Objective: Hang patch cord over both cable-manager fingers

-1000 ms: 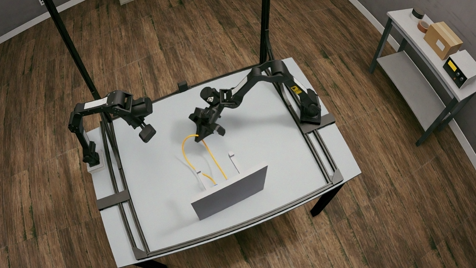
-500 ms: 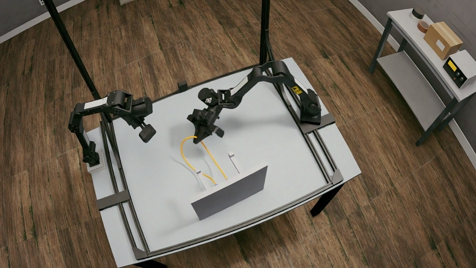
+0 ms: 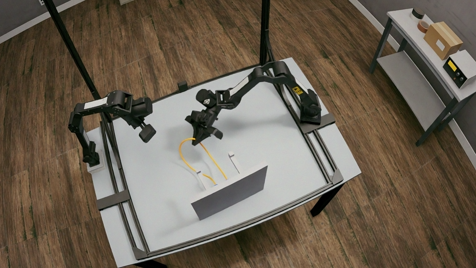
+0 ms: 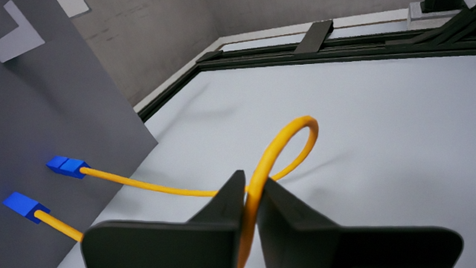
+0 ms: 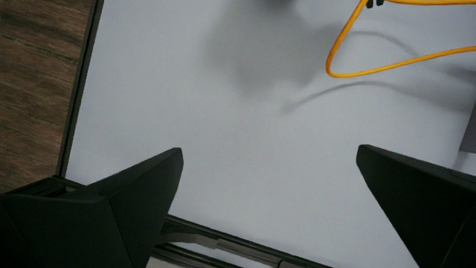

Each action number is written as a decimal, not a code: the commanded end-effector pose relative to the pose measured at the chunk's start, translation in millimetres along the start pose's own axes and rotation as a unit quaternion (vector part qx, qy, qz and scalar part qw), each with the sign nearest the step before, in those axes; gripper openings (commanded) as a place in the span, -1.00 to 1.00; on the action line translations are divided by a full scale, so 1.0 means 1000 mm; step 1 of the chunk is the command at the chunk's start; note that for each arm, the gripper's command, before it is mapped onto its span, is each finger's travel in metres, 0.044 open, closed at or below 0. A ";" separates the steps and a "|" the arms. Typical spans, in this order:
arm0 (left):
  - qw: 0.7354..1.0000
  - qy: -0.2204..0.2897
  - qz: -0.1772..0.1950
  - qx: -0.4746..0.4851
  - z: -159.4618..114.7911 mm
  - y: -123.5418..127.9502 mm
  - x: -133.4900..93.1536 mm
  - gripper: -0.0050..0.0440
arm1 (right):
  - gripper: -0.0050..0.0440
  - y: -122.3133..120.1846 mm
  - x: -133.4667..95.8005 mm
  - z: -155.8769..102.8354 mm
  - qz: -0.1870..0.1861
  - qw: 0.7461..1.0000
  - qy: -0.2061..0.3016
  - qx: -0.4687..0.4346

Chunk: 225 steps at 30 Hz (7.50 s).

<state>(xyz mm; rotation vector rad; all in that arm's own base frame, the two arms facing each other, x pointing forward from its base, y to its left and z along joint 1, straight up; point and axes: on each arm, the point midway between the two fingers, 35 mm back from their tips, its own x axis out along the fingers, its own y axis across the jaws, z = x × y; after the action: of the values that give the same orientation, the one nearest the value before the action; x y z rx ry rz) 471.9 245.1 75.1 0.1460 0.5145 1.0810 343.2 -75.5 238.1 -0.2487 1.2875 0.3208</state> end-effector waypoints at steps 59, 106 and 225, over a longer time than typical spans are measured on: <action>0.995 0.031 -0.017 -0.093 0.083 0.064 0.023 -0.70 | 1.00 0.002 -0.008 -0.002 -0.006 1.000 -0.008 -0.002; 0.986 0.069 -0.024 -0.150 0.113 0.109 0.028 -0.70 | 1.00 0.002 -0.008 -0.002 -0.006 1.000 -0.008 -0.002; 0.971 0.109 -0.027 -0.211 0.137 0.159 0.021 -0.70 | 1.00 0.002 -0.008 -0.002 -0.006 1.000 -0.008 -0.002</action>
<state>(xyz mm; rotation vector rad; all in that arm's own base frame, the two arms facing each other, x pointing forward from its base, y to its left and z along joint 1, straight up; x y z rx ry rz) 418.2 357.5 209.5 -0.3574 0.5469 1.1404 343.0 -75.5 238.2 -0.2489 1.2876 0.3210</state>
